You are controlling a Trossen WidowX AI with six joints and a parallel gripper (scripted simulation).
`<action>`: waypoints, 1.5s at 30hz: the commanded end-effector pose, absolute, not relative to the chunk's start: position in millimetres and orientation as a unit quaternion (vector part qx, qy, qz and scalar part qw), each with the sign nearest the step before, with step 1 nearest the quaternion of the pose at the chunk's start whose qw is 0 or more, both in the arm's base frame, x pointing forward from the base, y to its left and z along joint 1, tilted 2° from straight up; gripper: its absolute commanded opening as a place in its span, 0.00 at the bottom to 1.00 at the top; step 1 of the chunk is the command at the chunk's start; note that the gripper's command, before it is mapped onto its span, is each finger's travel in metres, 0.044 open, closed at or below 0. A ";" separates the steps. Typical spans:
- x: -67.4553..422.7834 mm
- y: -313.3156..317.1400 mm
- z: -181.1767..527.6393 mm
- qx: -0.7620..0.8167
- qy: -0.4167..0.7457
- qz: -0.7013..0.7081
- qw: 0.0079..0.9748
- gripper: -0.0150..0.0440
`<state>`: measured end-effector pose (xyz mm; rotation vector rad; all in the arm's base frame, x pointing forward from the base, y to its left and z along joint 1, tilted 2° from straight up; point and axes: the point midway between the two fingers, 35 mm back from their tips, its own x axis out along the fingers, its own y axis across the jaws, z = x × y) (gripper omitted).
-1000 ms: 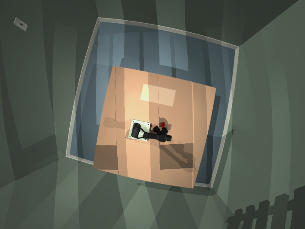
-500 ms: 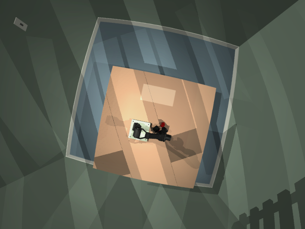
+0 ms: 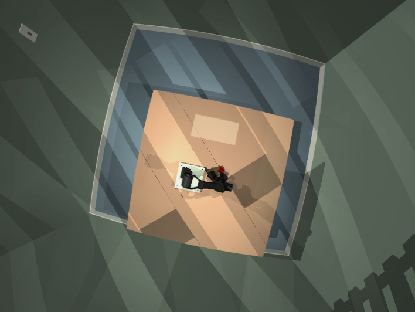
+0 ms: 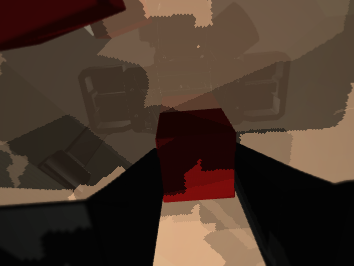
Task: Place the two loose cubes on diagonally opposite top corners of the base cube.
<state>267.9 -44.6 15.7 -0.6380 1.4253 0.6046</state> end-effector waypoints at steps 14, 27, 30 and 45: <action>272.1 -45.7 64.8 -0.282 0.631 0.269 0.671 0.43; 267.2 -45.7 106.5 -0.282 0.631 0.269 0.671 0.43; 265.1 -45.5 116.1 -0.282 0.631 0.269 0.671 0.43; 274.1 -26.6 123.3 -0.298 0.624 0.284 0.665 0.43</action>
